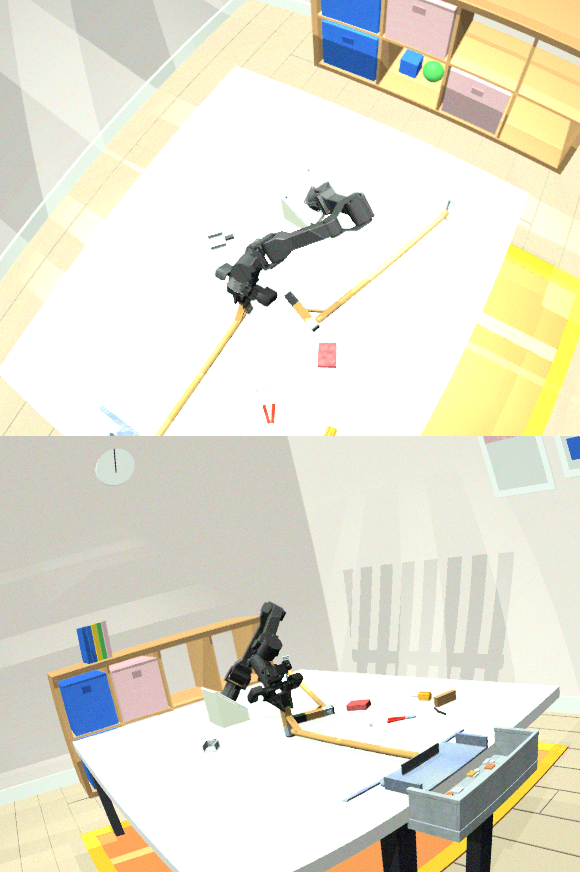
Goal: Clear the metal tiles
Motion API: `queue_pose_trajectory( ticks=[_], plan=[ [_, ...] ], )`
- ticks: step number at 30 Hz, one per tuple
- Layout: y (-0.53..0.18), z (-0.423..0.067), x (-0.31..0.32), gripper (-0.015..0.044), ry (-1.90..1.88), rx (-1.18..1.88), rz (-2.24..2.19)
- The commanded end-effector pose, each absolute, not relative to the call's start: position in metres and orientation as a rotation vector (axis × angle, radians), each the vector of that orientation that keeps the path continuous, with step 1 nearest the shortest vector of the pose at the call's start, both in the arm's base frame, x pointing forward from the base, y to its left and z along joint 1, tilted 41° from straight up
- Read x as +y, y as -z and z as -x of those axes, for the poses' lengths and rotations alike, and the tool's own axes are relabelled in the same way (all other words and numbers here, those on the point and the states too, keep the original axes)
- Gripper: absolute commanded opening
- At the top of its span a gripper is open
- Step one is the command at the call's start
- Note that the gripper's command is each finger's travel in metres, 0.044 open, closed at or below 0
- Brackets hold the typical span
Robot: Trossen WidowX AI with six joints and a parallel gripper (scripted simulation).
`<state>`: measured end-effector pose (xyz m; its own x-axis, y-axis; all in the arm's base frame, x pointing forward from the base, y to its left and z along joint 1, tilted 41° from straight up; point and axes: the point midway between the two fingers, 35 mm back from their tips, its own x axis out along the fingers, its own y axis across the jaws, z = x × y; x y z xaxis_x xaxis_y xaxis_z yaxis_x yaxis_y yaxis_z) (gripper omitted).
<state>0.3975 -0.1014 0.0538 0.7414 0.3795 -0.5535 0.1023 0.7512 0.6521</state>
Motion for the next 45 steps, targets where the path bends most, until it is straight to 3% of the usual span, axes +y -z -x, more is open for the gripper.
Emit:
queue_pose_trajectory(
  ticks=[1, 45],
  plan=[
    [-0.059, -0.407, -0.102, 0.0, -0.166, 0.722, -0.712],
    [-0.067, -0.453, -0.112, 0.0, -0.167, 0.72, -0.711]
  ],
)
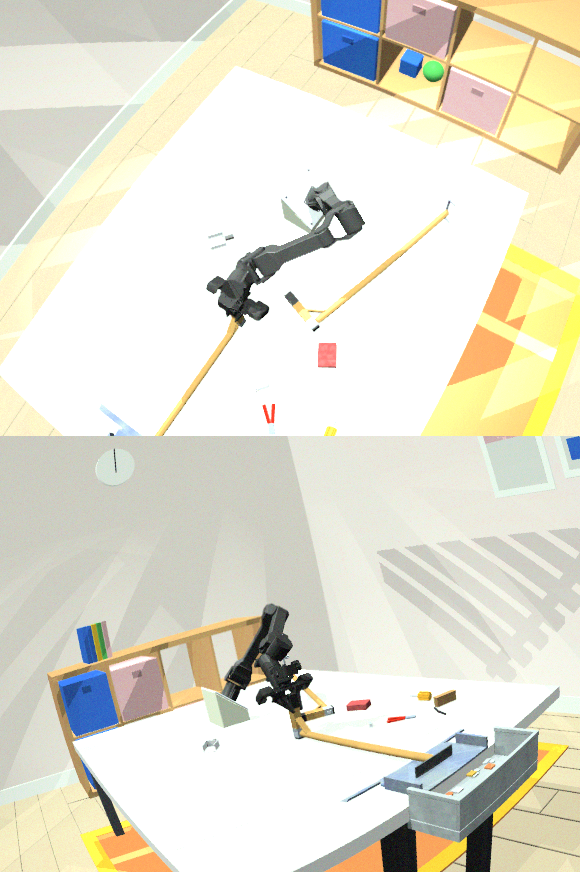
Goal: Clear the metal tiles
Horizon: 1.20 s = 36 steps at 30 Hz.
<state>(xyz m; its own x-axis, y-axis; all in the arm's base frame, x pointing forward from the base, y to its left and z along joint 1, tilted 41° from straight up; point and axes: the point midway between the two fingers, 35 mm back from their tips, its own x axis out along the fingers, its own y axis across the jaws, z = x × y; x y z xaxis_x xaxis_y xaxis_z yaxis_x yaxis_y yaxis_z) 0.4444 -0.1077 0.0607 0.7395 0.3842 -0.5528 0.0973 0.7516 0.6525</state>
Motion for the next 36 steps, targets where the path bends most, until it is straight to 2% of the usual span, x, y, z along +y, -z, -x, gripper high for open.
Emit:
queue_pose_trajectory(
  ticks=[1, 36],
  plan=[
    [-0.067, -0.454, -0.112, 0.0, -0.167, 0.719, -0.711],
    [-0.072, -0.494, -0.117, 0.0, -0.168, 0.716, -0.71]
  ],
)
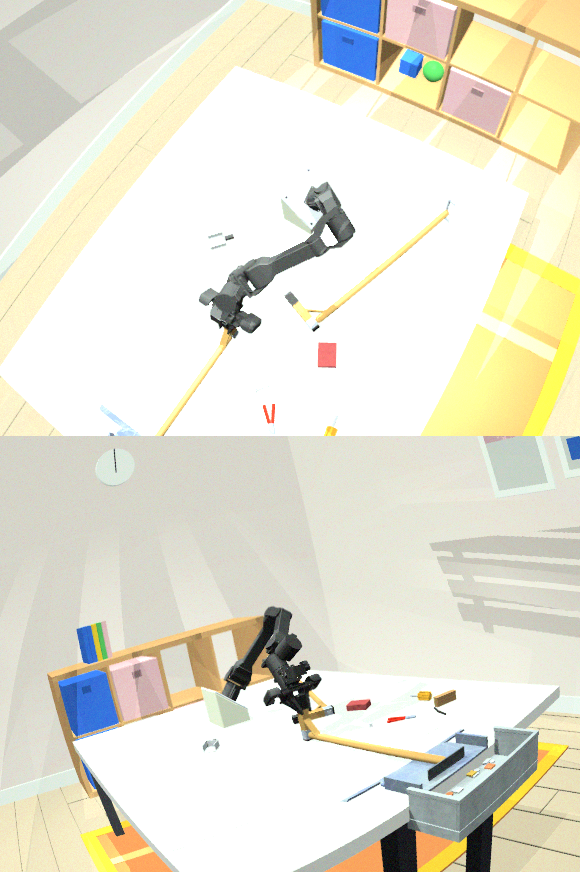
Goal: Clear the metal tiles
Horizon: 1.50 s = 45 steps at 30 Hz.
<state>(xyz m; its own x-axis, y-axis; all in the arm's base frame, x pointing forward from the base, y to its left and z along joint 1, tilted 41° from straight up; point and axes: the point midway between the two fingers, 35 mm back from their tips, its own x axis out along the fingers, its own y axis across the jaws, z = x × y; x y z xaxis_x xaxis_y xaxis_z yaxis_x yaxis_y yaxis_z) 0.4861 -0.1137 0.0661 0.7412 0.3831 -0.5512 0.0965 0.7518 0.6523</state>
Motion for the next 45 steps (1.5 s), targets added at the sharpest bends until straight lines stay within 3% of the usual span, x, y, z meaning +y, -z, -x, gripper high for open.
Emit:
queue_pose_trajectory(
  ticks=[1, 22, 45],
  plan=[
    [-0.073, -0.495, -0.117, 0.0, -0.168, 0.716, -0.71],
    [-0.075, -0.518, -0.117, 0.0, -0.169, 0.714, -0.71],
    [-0.072, -0.505, -0.116, 0.0, -0.17, 0.723, -0.714]
  ],
)
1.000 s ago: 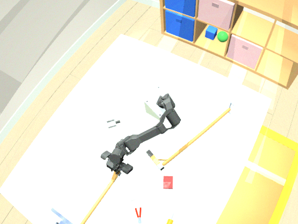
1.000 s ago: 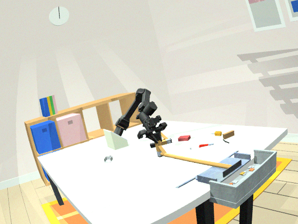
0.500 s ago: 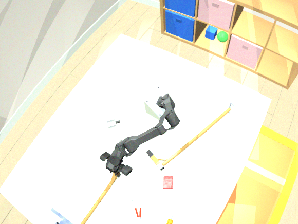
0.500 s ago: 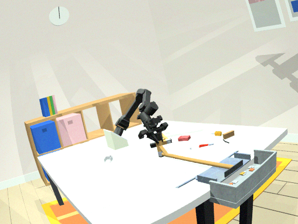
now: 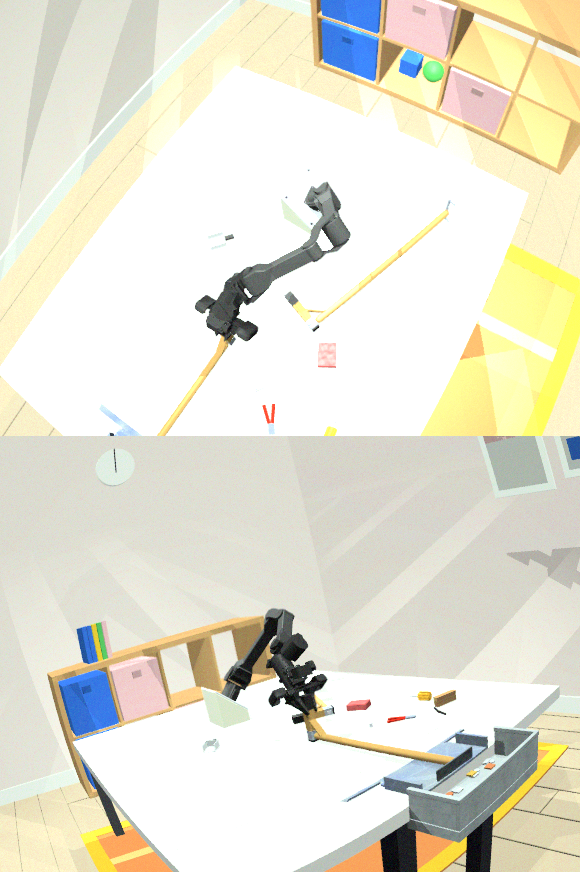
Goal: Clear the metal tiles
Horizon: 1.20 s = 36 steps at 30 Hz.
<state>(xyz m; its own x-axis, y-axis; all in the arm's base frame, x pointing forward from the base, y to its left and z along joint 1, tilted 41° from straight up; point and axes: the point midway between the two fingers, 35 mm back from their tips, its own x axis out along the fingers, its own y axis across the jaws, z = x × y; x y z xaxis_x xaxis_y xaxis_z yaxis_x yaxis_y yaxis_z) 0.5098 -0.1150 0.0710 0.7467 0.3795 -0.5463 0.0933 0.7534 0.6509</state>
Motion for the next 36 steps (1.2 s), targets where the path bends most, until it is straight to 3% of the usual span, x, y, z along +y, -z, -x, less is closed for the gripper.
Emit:
queue_pose_trajectory(
  ticks=[1, 36],
  plan=[
    [-0.072, -0.504, -0.116, 0.0, -0.17, 0.723, -0.714],
    [-0.075, -0.468, -0.116, 0.0, -0.167, 0.724, -0.713]
  ],
)
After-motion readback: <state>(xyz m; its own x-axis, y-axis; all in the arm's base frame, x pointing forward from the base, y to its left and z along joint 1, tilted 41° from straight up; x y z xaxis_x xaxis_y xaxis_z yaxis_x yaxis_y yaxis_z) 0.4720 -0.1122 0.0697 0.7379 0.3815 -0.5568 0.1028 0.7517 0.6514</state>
